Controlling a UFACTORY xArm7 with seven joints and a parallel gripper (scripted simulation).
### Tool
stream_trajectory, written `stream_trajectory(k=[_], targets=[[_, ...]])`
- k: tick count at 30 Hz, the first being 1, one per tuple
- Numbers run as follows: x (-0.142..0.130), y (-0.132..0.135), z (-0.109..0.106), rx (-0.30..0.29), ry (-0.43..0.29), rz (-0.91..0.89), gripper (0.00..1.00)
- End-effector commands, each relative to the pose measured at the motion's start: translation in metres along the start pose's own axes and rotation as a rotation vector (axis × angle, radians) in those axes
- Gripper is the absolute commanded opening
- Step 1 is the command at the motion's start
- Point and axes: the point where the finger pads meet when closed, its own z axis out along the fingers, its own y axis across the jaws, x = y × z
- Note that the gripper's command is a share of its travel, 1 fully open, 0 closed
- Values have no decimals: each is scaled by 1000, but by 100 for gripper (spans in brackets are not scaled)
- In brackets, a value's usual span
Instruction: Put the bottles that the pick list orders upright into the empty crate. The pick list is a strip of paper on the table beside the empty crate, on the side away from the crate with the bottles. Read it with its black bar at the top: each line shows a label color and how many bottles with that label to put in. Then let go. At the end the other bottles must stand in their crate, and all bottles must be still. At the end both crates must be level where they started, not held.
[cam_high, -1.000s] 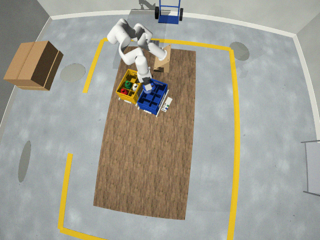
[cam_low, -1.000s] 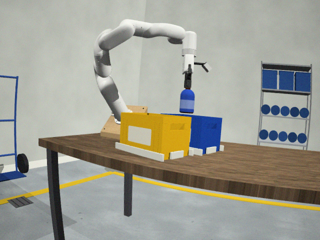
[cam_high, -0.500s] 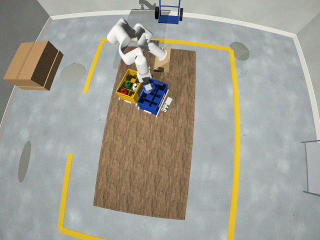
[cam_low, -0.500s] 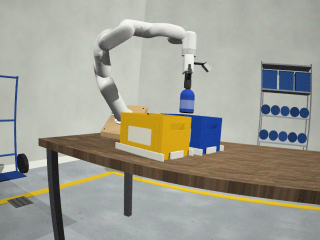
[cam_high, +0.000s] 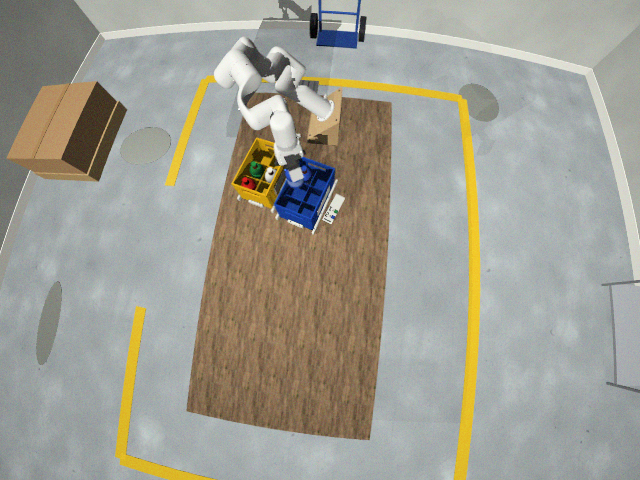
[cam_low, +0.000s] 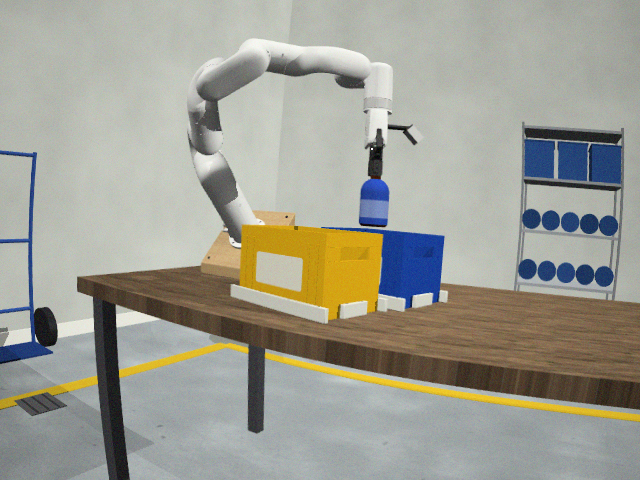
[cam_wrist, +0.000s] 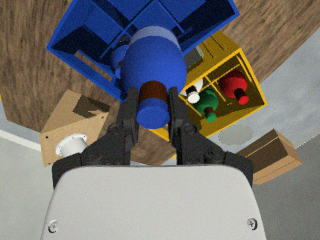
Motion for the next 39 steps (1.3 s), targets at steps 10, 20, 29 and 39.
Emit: stream_trajectory(k=[10, 20, 29, 39], targets=[[1, 0, 9, 0, 5, -1, 0], [1, 0, 17, 0, 5, -1, 0], [1, 0, 26, 0, 5, -1, 0], [1, 0, 34, 0, 5, -1, 0]])
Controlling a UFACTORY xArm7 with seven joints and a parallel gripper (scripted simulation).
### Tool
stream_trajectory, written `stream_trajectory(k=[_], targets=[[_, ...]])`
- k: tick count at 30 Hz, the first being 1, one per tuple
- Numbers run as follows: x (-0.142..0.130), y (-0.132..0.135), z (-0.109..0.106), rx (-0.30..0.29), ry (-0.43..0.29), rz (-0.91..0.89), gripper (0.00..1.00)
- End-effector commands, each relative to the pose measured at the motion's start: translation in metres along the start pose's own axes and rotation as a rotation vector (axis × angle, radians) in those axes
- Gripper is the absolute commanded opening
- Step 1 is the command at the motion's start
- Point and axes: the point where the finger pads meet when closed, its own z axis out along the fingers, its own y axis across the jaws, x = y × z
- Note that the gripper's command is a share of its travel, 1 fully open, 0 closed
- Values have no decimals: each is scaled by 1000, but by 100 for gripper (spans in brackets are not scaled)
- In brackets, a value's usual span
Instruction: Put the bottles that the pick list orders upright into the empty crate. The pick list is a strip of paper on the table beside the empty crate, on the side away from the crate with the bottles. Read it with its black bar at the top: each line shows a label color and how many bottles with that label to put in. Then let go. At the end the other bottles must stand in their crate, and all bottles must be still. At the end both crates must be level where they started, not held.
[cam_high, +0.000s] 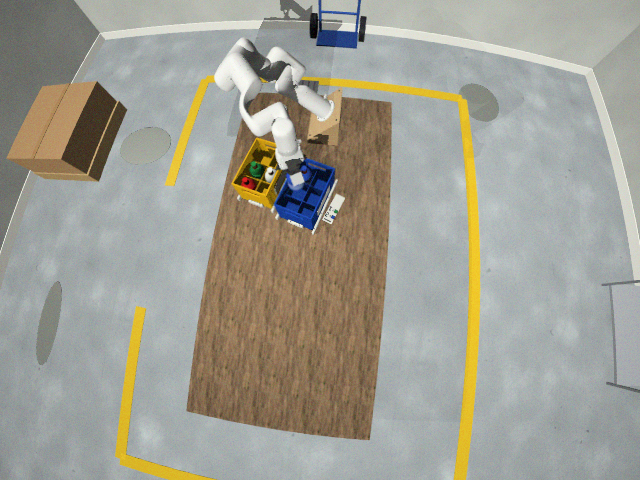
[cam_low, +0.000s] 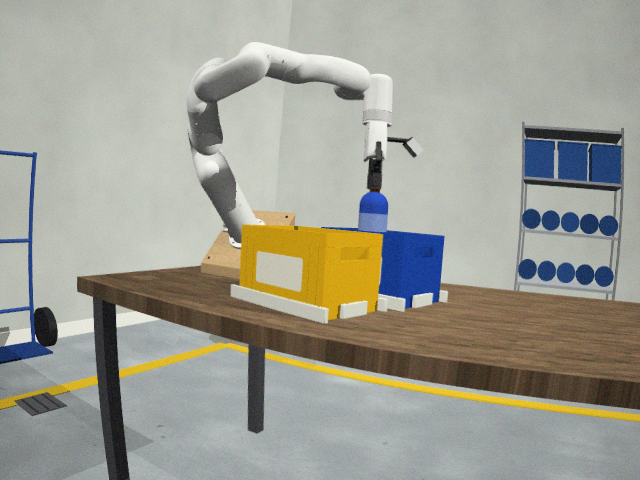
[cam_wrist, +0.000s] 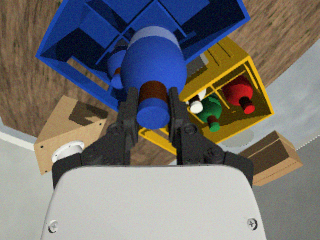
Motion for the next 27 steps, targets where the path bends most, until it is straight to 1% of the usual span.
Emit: stream_trajectory(k=[1, 27], targets=[[1, 0, 1, 0, 6, -1, 0], [1, 0, 25, 0, 6, -1, 0]])
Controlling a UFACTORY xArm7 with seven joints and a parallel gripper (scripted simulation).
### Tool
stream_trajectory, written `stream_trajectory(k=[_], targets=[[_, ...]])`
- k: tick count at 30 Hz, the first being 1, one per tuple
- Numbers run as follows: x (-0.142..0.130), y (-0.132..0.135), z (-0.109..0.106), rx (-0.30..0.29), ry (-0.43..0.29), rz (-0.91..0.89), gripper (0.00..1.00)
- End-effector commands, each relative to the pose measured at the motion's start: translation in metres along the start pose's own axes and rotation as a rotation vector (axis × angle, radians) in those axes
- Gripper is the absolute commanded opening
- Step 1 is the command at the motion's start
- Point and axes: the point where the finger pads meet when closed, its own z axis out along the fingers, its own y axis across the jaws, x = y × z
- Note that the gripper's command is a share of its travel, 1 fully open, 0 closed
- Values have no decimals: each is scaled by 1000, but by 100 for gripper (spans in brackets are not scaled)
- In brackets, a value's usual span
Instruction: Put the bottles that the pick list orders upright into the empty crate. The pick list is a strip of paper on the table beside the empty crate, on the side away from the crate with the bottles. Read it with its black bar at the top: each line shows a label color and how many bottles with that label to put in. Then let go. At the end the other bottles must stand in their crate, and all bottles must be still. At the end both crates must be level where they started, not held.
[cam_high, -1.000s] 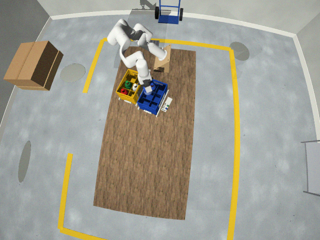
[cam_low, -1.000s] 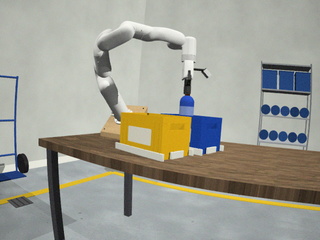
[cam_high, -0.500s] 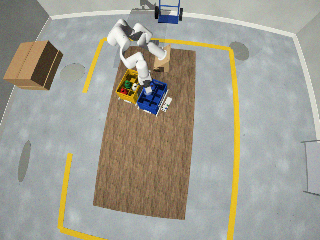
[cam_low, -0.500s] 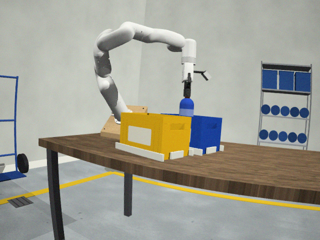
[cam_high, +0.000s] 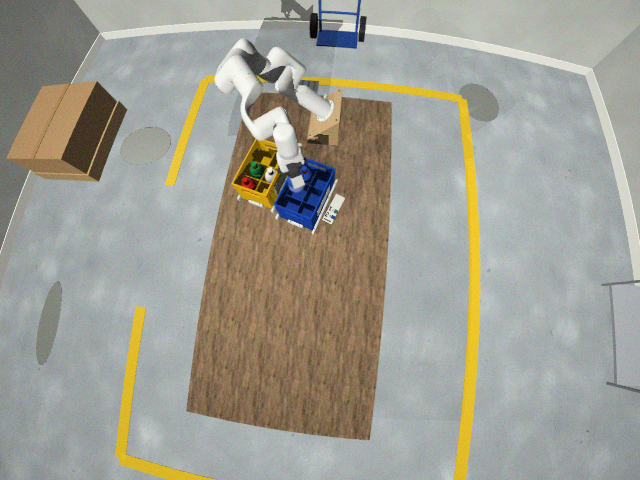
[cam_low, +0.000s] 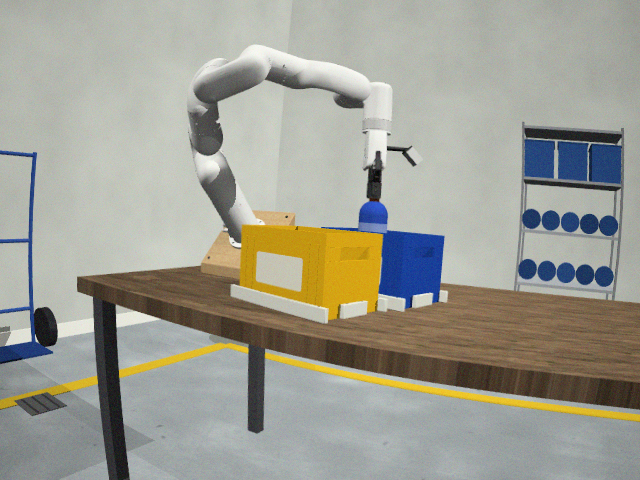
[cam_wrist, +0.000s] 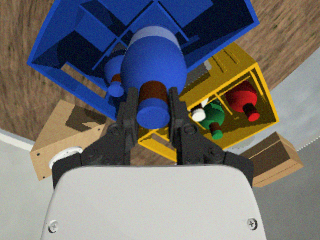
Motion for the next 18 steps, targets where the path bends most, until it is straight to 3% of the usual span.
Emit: stream_trajectory(k=[1, 18], targets=[[1, 0, 2, 0, 6, -1, 0], [1, 0, 17, -1, 6, -1, 0]])
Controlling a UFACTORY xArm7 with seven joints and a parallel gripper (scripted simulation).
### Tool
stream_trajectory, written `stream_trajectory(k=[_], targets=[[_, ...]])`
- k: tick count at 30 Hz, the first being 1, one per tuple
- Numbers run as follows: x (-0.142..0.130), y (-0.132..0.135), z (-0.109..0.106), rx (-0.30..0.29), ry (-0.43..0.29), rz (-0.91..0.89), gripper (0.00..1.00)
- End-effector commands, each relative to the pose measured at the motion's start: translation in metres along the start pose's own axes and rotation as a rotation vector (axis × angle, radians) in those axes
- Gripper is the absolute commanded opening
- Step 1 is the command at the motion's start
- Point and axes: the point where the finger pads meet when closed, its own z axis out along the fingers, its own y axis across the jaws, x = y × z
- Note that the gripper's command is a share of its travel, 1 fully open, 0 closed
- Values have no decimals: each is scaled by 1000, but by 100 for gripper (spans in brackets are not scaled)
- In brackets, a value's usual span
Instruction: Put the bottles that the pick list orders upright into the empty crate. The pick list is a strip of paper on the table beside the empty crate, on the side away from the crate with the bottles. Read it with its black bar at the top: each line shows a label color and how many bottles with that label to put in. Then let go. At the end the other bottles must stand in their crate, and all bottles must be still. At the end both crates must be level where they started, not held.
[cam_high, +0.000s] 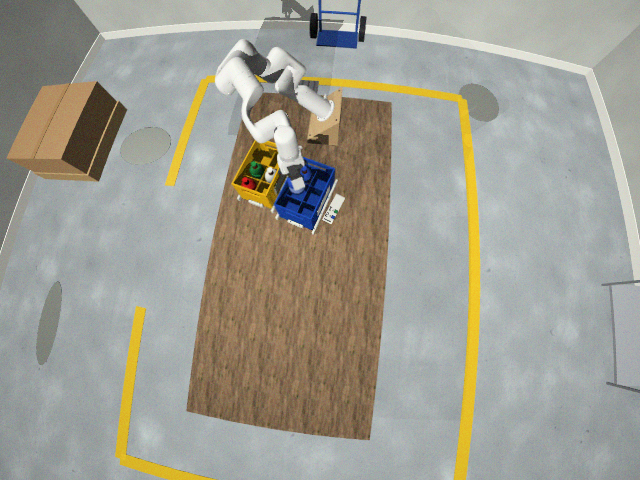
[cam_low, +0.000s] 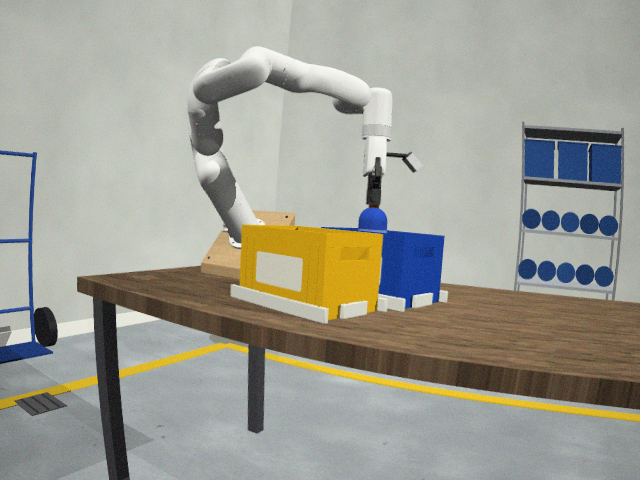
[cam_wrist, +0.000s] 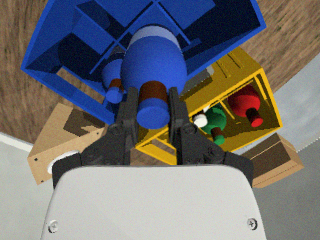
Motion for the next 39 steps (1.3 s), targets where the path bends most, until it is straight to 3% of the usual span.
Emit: stream_trajectory(k=[1, 39], targets=[[1, 0, 2, -1, 6, -1, 0], [2, 0, 34, -1, 6, -1, 0]])
